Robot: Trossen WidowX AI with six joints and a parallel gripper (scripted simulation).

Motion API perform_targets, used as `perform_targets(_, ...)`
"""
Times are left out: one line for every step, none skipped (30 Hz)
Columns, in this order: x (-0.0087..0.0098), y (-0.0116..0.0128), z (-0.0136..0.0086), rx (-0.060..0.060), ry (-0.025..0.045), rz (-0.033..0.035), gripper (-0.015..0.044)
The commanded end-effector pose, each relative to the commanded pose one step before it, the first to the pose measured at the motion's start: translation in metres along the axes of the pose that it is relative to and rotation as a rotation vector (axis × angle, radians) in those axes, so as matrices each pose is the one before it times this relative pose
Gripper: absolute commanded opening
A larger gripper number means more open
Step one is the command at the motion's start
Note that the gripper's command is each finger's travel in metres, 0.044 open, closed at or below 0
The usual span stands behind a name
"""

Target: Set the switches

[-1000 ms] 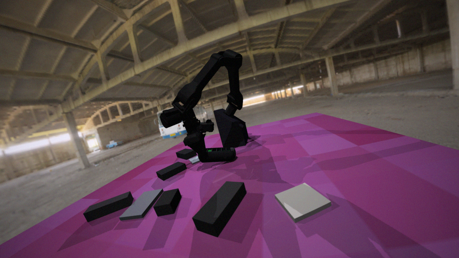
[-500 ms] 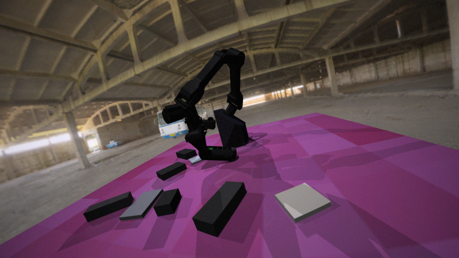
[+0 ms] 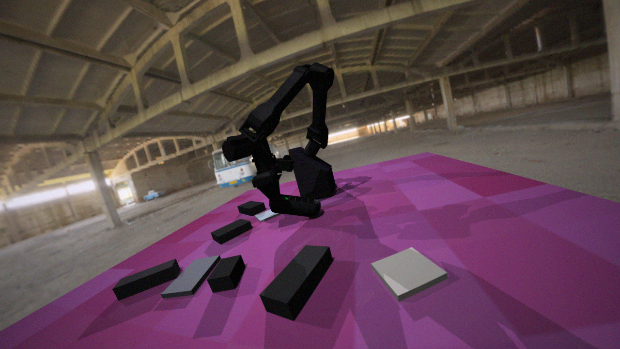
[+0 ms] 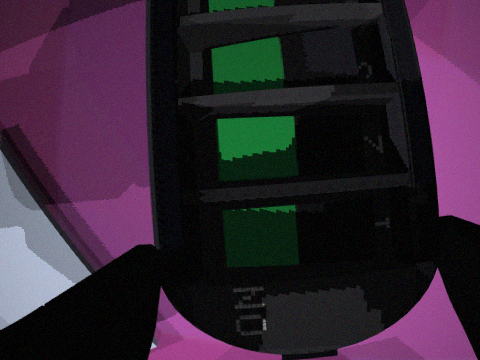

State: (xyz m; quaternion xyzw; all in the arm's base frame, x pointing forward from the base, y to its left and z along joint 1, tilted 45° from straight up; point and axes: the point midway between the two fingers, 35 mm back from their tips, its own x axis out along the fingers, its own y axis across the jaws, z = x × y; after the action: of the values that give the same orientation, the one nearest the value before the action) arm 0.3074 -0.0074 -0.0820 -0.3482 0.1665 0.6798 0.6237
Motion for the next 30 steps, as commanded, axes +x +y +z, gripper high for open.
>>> perform_targets(-0.00353,-0.00115,0.00253,0.0016,0.01091,-0.00416,0.0336)
perform_targets(-0.00055,0.00000,0.00062,0.0000,0.00216,0.00002,0.0336)
perform_targets(-0.00055,0.00000,0.00062,0.0000,0.00217,0.00002,0.0336)
perform_targets(-0.00055,0.00000,0.00062,0.0000,0.00216,0.00002,0.0336)
perform_targets(-0.00055,0.00000,0.00062,0.0000,0.00212,0.00002,0.0336)
perform_targets(-0.00054,0.00000,0.00063,0.0000,0.00207,0.00002,0.0336)
perform_targets(-0.00054,0.00000,0.00063,0.0000,0.00205,0.00002,0.0336)
perform_targets(-0.00053,0.00000,0.00063,0.0000,0.00206,0.00002,0.0336)
perform_targets(-0.00054,0.00000,0.00063,0.0000,0.00209,0.00002,0.0336)
perform_targets(-0.00054,0.00000,0.00063,0.0000,0.00210,0.00002,0.0336)
perform_targets(-0.00054,0.00000,0.00064,0.0000,0.00207,0.00002,0.0336)
perform_targets(-0.00053,0.00000,0.00064,0.0000,0.00202,0.00002,0.0336)
perform_targets(-0.00052,0.00000,0.00064,0.0000,0.00201,0.00002,0.0336)
perform_targets(-0.00052,0.00000,0.00064,0.0000,0.00200,0.00002,0.0336)
perform_targets(-0.00052,0.00000,0.00064,0.0000,0.00200,0.00002,0.0336)
perform_targets(-0.00052,0.00000,0.00064,0.0000,0.00200,0.00002,0.0336)
perform_targets(-0.00052,0.00000,0.00065,0.0000,0.00200,0.00002,0.0336)
perform_targets(-0.00051,0.00000,0.00065,0.0000,0.00198,0.00002,0.0336)
perform_targets(-0.00051,0.00000,0.00065,0.0000,0.00199,0.00002,0.0336)
perform_targets(-0.00051,0.00000,0.00066,0.0000,0.00199,0.00002,0.0336)
perform_targets(-0.00051,0.00000,0.00065,0.0000,0.00199,0.00002,0.0336)
perform_targets(-0.00051,0.00000,0.00065,0.0000,0.00199,0.00002,0.0336)
perform_targets(-0.00050,0.00000,0.00066,0.0000,0.00198,0.00001,0.0336)
perform_targets(-0.00050,0.00000,0.00066,0.0000,0.00199,0.00001,0.0336)
perform_targets(-0.00050,0.00000,0.00067,0.0000,0.00198,0.00001,0.0336)
perform_targets(-0.00050,0.00000,0.00067,0.0000,0.00198,0.00001,0.0336)
perform_targets(-0.00050,0.00000,0.00067,0.0000,0.00198,0.00001,0.0336)
perform_targets(-0.00049,0.00000,0.00067,0.0000,0.00197,0.00001,0.0336)
perform_targets(-0.00048,0.00000,0.00067,0.0000,0.00196,0.00001,0.0336)
perform_targets(-0.00048,0.00000,0.00068,0.0000,0.00196,0.00001,0.0336)
